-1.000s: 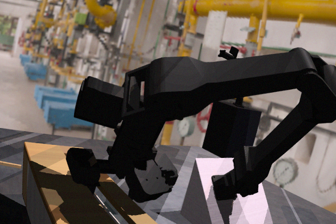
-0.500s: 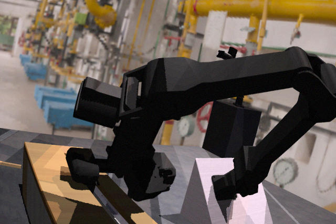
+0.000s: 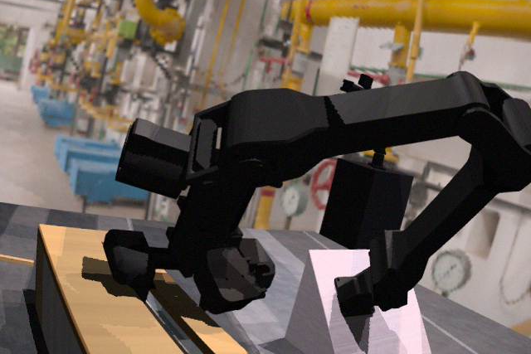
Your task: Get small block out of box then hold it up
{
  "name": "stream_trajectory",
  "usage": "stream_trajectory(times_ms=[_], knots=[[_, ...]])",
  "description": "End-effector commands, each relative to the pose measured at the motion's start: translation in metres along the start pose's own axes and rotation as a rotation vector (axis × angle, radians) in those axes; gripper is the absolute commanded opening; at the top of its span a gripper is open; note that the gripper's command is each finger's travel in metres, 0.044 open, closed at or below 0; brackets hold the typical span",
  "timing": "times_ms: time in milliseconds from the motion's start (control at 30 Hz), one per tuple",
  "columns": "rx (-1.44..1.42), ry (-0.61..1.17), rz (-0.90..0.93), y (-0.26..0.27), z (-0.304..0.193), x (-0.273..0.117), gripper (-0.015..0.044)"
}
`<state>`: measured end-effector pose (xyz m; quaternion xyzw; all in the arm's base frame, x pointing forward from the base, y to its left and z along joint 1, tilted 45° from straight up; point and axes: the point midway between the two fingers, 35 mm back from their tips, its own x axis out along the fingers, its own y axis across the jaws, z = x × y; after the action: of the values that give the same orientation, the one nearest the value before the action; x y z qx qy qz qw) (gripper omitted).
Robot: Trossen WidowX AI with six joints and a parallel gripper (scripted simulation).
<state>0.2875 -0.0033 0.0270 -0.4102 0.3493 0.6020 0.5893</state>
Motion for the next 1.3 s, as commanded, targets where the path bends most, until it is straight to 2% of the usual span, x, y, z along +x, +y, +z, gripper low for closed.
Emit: stream_trajectory(times_ms=[0,1267], knots=[[0.001,-0.002,0.007,0.001,-0.006,0.004,0.0400],[0.001,0.000,0.007,0.002,-0.042,0.017,0.0400]])
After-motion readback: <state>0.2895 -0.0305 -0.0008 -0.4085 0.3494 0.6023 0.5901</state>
